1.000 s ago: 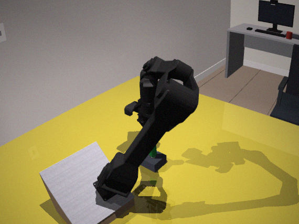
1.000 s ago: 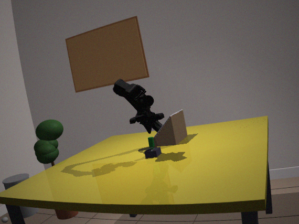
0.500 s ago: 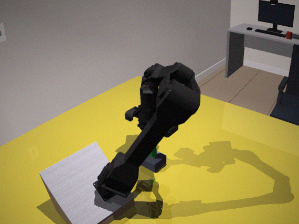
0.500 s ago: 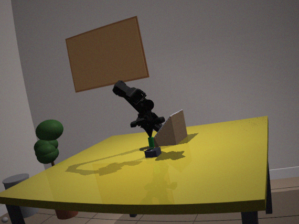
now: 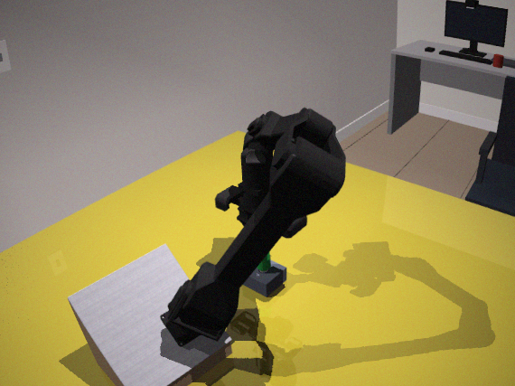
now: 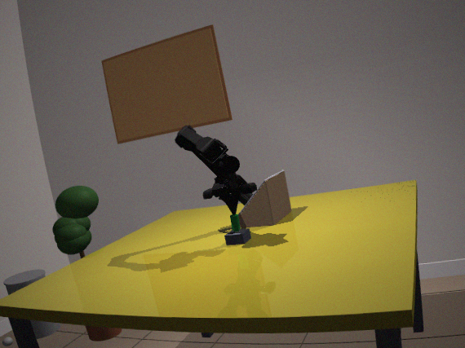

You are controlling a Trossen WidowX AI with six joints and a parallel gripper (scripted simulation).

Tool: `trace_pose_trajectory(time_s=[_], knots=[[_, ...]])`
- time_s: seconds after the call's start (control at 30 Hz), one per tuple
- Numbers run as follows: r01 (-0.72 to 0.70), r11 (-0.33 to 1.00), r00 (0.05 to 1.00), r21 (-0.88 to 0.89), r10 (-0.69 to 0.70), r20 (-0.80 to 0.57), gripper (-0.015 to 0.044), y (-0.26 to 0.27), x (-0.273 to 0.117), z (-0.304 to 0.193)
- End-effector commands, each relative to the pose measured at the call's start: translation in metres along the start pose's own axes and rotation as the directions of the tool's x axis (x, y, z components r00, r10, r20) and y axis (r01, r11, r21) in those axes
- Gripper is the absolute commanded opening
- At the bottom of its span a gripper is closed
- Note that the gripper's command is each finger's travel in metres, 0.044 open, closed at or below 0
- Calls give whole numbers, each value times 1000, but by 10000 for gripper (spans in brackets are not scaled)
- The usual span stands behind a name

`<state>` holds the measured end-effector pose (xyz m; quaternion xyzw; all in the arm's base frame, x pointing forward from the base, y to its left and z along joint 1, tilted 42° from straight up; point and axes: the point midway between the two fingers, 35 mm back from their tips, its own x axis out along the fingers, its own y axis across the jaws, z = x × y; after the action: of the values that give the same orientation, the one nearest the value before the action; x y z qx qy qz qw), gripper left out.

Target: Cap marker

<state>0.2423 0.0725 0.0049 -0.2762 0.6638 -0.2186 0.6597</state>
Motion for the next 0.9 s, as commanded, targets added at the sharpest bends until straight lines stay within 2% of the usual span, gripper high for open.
trace_pose_trajectory(time_s=[0.0, 0.13, 0.27, 0.8, 0.87], knots=[[-9, 1000, 1000, 3, 9, 6, 0, 3, -28, 4], [-9, 1000, 1000, 2, 9, 5, 0, 2, -79, 2], [-9, 1000, 1000, 2, 9, 5, 0, 2, -87, 0], [-9, 1000, 1000, 2, 9, 5, 420, 2, -87, 0], [-9, 1000, 1000, 2, 9, 5, 440, 2, -87, 0]])
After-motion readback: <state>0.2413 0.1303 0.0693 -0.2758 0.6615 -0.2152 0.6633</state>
